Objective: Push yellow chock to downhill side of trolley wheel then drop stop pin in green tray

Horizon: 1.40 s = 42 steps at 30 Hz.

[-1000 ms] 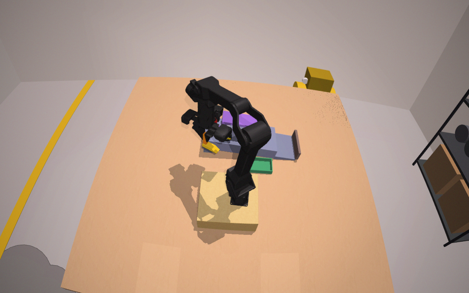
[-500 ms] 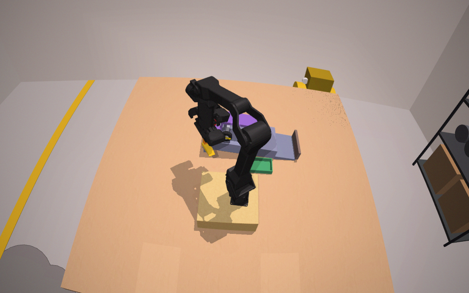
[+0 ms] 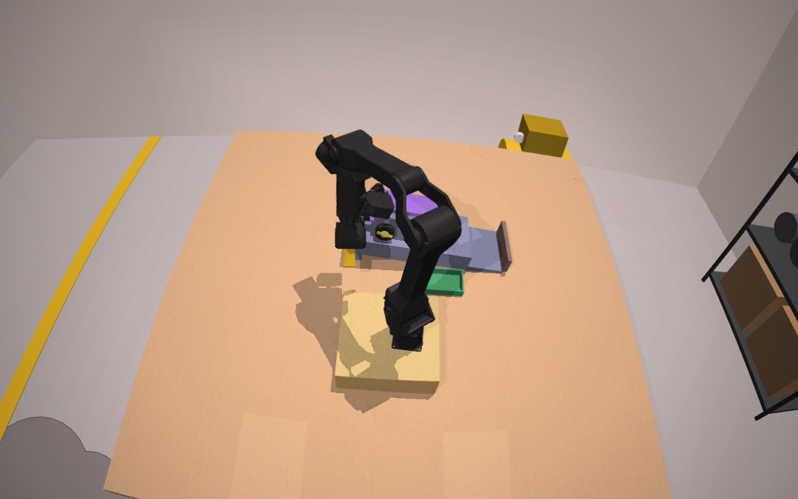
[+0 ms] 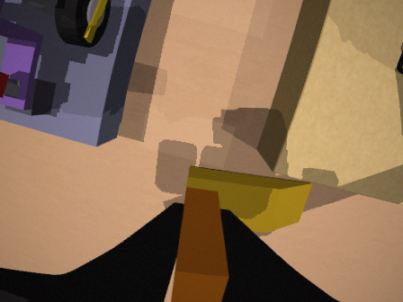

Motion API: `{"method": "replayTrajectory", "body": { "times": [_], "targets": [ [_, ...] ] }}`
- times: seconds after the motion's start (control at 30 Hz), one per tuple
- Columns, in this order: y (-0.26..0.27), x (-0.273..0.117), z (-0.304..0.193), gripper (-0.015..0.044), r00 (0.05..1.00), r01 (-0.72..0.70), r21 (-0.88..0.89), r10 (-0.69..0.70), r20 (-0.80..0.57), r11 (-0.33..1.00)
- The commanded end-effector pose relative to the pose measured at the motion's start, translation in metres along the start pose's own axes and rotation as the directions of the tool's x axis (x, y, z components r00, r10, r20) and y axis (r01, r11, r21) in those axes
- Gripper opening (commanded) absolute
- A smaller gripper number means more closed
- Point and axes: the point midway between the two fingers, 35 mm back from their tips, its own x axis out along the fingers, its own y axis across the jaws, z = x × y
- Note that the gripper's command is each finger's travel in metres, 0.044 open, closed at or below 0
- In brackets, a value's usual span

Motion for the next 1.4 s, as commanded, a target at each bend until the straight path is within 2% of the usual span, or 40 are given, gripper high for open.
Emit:
{"method": "replayTrajectory", "body": {
  "times": [0.0, 0.47, 1.37],
  "targets": [
    [0.000, 0.000, 0.000, 0.0000, 1.000, 0.004, 0.043, -0.004, -0.002, 0.999],
    [0.008, 0.001, 0.036, 0.0000, 1.000, 0.003, 0.105, -0.003, 0.001, 0.994],
    [0.024, 0.002, 0.127, 0.0000, 1.000, 0.000, 0.110, -0.001, 0.010, 0.994]
  ]
}}
